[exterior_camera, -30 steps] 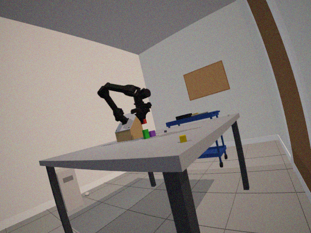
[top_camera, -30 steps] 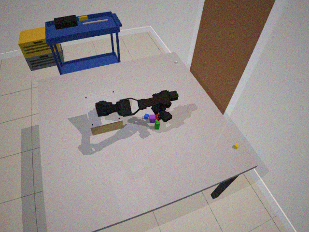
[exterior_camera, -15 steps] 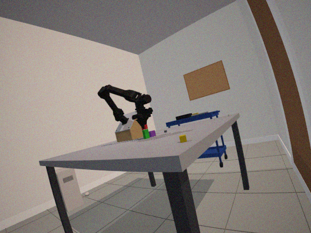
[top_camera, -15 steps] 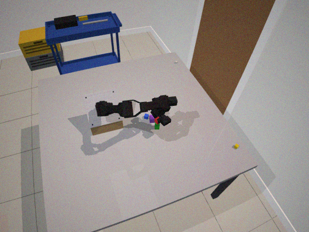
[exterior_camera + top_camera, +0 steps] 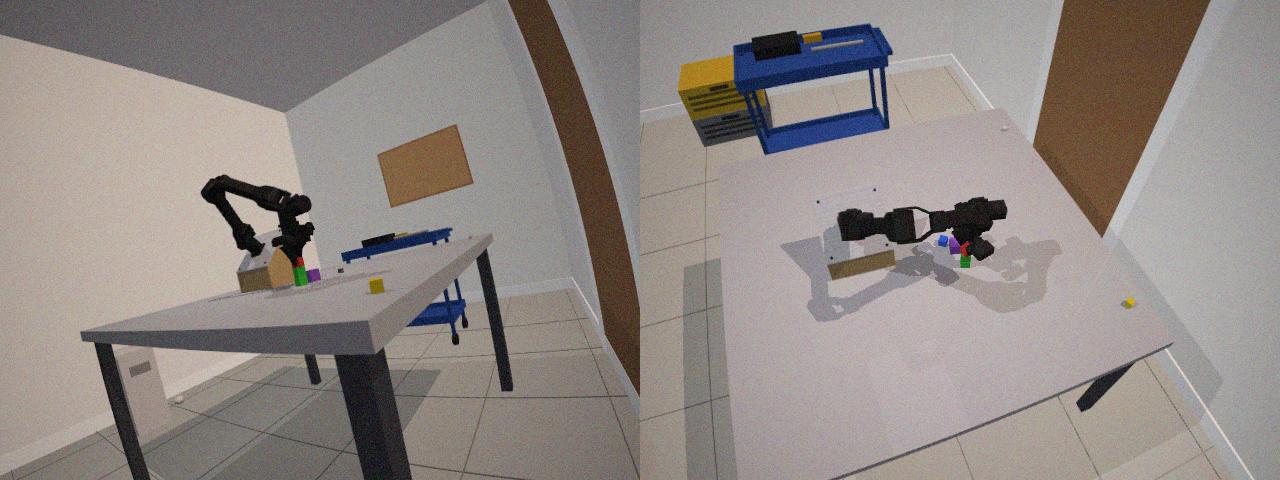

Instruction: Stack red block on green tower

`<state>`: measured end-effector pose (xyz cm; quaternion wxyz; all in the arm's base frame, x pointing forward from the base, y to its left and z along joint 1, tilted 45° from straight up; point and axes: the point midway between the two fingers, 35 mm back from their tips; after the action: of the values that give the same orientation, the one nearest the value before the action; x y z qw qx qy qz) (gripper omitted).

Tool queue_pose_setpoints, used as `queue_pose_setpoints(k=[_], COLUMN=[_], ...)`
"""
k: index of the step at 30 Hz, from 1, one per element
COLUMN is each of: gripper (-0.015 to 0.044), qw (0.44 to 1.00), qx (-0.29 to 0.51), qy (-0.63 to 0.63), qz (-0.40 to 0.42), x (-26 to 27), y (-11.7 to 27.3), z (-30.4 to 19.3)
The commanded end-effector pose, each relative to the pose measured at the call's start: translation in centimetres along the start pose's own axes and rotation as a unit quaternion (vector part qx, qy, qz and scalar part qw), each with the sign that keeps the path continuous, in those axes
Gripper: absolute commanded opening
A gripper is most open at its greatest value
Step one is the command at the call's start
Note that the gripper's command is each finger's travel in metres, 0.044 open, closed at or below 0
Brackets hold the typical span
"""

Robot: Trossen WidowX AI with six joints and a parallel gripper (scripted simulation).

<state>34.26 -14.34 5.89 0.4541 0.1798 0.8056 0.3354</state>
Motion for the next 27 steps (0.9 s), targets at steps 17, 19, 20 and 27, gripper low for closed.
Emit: queue_pose_setpoints(k=[17, 19, 20, 27], gripper=[0.0052, 0.0105, 0.0131, 0.0315], qw=[1.0, 1.0, 1.0, 1.0], qx=[0.0, 0.0, 0.0, 0.0], qy=[0.001, 0.001, 0.001, 0.001], qz=[0.0, 0.0, 0.0, 0.0], x=[0.03, 0.03, 0.03, 0.03], y=[-0.04, -0.04, -0.04, -0.04], z=[-0.03, -0.03, -0.03, -0.03])
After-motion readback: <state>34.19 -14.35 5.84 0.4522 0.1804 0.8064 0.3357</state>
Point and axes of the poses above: the point midway between the two fingers, 35 mm back from their tips, its own y axis back along the fingers, its own x axis across the jaws, z = x × y, and after that the axes turned 15 degrees about y, right-handed
